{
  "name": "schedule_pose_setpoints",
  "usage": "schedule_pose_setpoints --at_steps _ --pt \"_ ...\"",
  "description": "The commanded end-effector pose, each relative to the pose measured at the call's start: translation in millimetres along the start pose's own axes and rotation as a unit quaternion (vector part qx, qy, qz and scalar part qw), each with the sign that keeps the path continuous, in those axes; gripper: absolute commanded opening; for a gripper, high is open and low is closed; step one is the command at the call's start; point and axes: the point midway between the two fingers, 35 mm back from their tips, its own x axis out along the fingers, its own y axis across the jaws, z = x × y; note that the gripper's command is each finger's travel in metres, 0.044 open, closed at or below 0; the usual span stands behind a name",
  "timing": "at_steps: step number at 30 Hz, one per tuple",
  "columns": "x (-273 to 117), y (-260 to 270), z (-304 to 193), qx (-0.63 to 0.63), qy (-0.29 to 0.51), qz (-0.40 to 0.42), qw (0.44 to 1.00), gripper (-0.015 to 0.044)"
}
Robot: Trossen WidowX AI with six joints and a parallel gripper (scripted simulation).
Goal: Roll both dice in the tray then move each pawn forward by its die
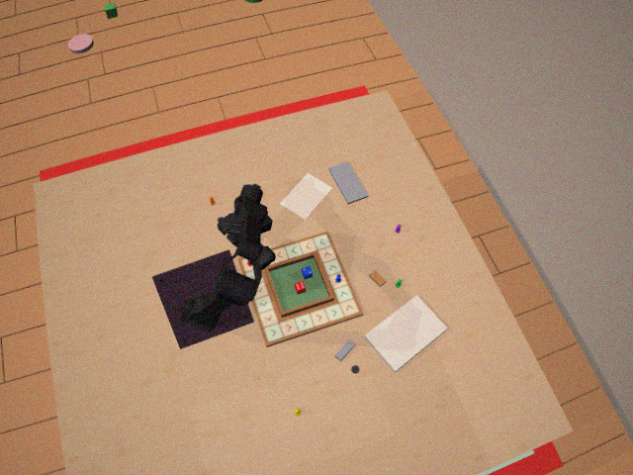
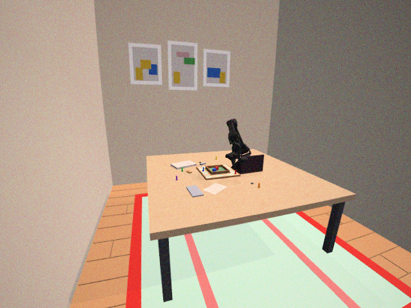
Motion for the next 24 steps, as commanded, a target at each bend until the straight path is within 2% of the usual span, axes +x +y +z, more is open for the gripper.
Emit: schedule_pose_setpoints --at_steps 1,23,24 --pt "8.8 -1.5 -1.9 -0.002 0.004 -0.004 1.0 0.02" --pt "41.2 -2.8 -2.6 -0.002 0.004 -0.004 1.0 0.02" --pt "41.2 -2.8 -2.6 -0.002 0.004 -0.004 1.0 0.0174"
